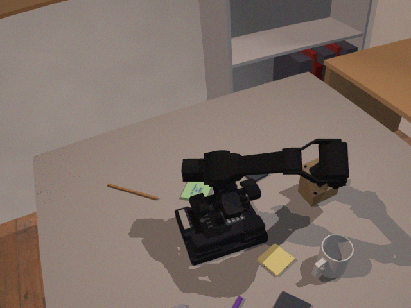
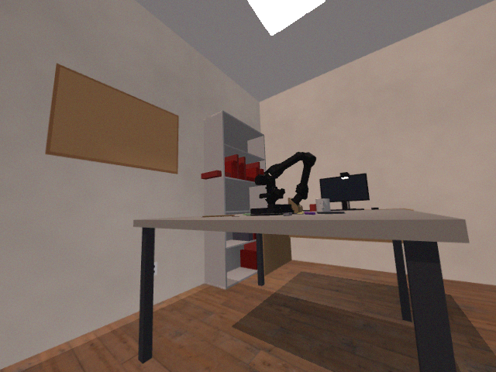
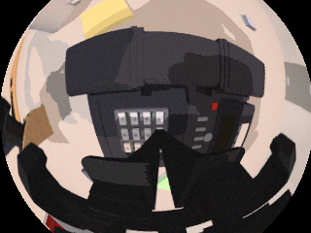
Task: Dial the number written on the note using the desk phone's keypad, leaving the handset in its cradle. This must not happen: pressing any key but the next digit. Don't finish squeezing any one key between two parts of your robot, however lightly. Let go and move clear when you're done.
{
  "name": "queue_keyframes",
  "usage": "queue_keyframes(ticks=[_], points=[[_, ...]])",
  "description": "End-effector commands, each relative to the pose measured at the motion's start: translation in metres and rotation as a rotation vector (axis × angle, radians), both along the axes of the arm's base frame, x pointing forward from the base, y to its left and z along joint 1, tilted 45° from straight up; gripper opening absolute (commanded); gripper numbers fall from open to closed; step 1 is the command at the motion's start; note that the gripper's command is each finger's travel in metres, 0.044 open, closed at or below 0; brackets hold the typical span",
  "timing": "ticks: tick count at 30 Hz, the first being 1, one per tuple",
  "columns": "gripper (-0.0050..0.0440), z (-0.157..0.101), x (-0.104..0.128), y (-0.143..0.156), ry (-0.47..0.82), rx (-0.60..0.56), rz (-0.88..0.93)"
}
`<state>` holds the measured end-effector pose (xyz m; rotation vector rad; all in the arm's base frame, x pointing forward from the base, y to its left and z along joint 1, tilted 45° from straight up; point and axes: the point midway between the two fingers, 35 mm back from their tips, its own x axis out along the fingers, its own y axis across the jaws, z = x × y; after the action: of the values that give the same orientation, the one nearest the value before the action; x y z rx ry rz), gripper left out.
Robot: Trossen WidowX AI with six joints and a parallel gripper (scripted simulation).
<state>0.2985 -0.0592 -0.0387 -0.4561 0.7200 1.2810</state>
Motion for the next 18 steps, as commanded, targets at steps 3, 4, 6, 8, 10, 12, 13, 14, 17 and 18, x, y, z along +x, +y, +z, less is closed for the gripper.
queue_keyframes(ticks=[3, 4, 6, 8, 10, 12, 13, 14, 17, 18], points=[[-0.0050, -0.001, 0.000, 0.000, 0.002, 0.001, -0.001], [-0.0050, -0.001, 0.000, 0.000, 0.002, 0.001, -0.001], [-0.0050, -0.001, 0.000, 0.000, 0.002, 0.001, -0.001], [-0.0050, -0.001, 0.000, 0.000, 0.002, 0.001, -0.001], [-0.0050, -0.001, 0.000, 0.000, 0.002, 0.001, -0.001], [-0.0050, 0.004, -0.001, -0.005, 0.002, 0.001, -0.001], [-0.0050, 0.010, -0.002, -0.011, 0.002, 0.001, -0.001], [-0.0050, 0.015, -0.003, -0.015, 0.002, 0.001, -0.001], [-0.0050, 0.020, -0.004, -0.020, 0.002, 0.001, -0.001], [-0.0050, 0.020, -0.004, -0.020, 0.002, 0.001, -0.001]])
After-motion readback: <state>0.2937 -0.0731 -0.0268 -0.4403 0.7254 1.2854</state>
